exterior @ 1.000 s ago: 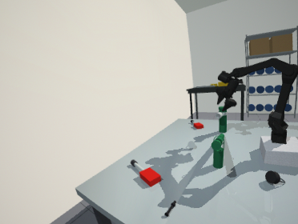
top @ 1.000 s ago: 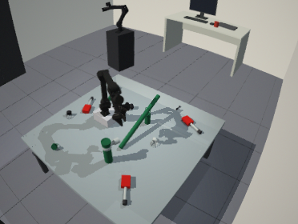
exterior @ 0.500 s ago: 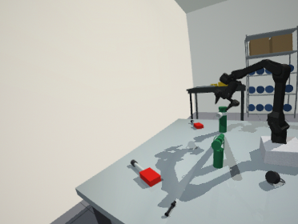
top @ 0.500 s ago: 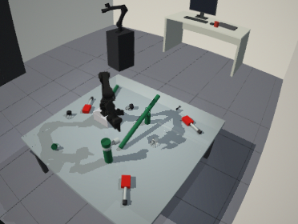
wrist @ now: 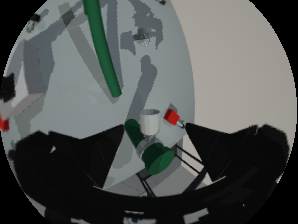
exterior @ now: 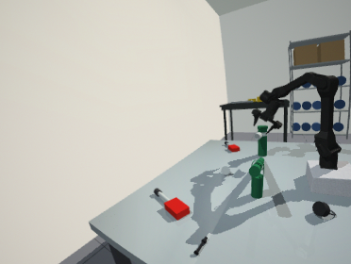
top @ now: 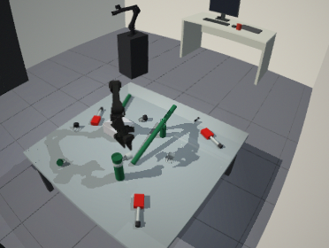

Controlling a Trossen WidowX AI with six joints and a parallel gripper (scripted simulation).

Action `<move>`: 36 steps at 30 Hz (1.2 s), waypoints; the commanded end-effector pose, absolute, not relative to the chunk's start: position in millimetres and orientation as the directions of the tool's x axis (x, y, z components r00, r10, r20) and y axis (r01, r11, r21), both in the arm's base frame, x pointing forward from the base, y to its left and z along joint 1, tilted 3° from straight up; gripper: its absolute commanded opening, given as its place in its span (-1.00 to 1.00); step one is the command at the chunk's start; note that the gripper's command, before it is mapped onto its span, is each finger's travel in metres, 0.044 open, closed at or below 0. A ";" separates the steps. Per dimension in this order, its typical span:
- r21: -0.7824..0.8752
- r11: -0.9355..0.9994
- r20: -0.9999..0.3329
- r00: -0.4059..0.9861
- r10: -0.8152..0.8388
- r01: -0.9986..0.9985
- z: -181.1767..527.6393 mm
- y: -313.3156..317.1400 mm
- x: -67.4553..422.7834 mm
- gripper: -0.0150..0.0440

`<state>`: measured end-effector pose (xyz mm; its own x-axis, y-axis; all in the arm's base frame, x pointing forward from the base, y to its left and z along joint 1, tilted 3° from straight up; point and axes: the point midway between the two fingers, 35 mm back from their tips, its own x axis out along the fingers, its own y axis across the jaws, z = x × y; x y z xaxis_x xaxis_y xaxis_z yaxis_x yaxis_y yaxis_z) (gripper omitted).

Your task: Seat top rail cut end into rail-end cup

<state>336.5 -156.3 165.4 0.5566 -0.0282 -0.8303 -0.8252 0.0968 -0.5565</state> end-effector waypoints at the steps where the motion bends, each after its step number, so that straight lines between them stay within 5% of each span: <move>1: -0.549 0.095 -0.835 0.550 -0.019 -0.831 152.8 -155.7 337.3 1.00; 36: -0.551 0.095 -0.834 0.552 -0.019 -0.829 111.1 -157.5 366.4 1.00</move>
